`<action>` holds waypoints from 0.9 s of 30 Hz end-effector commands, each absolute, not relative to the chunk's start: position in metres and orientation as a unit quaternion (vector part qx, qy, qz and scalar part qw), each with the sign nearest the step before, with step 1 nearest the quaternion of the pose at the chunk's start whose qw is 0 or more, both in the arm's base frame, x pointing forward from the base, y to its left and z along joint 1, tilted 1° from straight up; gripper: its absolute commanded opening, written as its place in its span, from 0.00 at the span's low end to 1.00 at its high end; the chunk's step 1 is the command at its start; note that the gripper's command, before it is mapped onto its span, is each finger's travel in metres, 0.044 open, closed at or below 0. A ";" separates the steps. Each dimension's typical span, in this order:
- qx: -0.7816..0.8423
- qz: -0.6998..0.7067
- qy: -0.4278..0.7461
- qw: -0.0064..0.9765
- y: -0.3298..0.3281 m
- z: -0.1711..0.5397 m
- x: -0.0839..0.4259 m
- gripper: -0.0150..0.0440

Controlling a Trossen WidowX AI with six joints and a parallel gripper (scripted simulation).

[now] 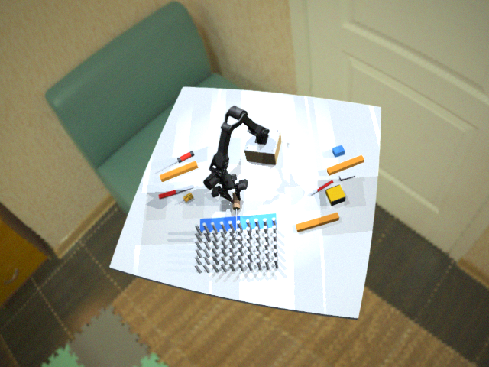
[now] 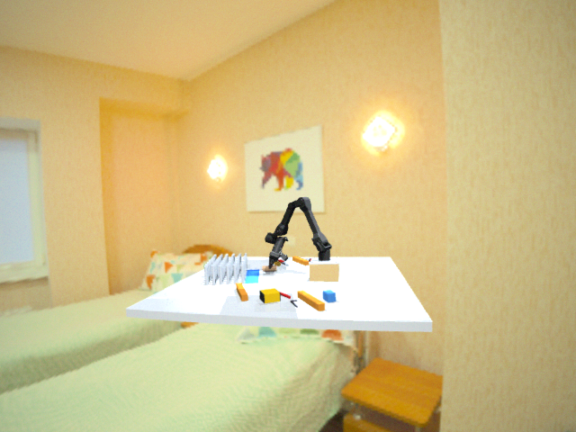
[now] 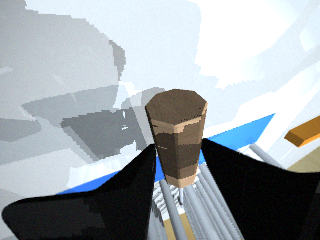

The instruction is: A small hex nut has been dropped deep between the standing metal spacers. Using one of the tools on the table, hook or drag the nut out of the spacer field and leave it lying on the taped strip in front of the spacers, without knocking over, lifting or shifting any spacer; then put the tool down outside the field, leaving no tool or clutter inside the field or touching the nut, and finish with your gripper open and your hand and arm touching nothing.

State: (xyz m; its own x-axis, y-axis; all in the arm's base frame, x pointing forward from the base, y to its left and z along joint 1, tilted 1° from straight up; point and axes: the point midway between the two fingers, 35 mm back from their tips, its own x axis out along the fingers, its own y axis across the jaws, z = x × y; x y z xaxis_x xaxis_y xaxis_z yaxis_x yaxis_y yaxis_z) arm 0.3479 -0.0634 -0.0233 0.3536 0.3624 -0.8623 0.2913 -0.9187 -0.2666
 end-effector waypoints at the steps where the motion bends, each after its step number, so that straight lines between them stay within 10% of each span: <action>1: -0.823 0.532 -0.197 0.034 -0.064 -0.023 0.353 0.25; 27: -0.823 0.531 -0.197 0.034 -0.058 -0.022 0.371 0.25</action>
State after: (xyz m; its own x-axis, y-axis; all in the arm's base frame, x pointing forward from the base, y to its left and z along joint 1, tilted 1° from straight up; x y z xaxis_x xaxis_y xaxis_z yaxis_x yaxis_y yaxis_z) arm 0.3676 -0.0579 -0.0221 0.3579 0.3619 -0.8608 0.2926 -0.9189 -0.2646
